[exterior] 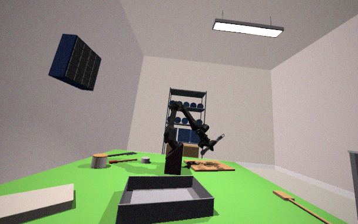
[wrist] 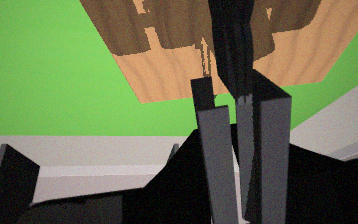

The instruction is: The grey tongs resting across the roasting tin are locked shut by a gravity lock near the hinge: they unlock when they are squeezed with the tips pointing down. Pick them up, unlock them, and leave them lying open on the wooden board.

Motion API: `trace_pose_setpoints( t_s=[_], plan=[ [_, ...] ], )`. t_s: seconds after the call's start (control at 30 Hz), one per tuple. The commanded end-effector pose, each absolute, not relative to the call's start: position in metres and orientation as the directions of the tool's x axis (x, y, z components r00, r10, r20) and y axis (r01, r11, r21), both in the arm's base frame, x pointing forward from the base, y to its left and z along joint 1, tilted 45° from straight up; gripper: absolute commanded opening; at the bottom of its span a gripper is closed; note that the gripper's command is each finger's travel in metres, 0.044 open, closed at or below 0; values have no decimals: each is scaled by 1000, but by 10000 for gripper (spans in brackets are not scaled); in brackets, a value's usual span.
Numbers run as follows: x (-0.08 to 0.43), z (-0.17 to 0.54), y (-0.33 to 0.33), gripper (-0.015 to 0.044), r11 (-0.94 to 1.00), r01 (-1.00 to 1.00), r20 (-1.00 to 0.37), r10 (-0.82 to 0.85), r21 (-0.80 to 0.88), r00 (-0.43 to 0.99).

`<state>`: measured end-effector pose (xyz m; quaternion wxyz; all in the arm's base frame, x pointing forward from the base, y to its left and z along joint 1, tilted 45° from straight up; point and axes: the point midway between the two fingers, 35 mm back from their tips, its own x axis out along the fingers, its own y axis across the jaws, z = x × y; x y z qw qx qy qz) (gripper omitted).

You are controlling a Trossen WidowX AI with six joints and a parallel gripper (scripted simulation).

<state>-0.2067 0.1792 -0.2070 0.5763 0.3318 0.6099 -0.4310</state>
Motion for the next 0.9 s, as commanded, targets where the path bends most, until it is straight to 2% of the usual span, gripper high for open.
trace_pose_setpoints(
  t_s=[0.0,0.4,0.87],
  plan=[
    [-208,-199,182,-150,399,905,-988,-27,-151,-153],
    [-202,-179,175,-150,384,904,-964,108,-185,-243],
    [-202,-178,174,-150,383,904,-962,115,-187,-248]
  ],
)
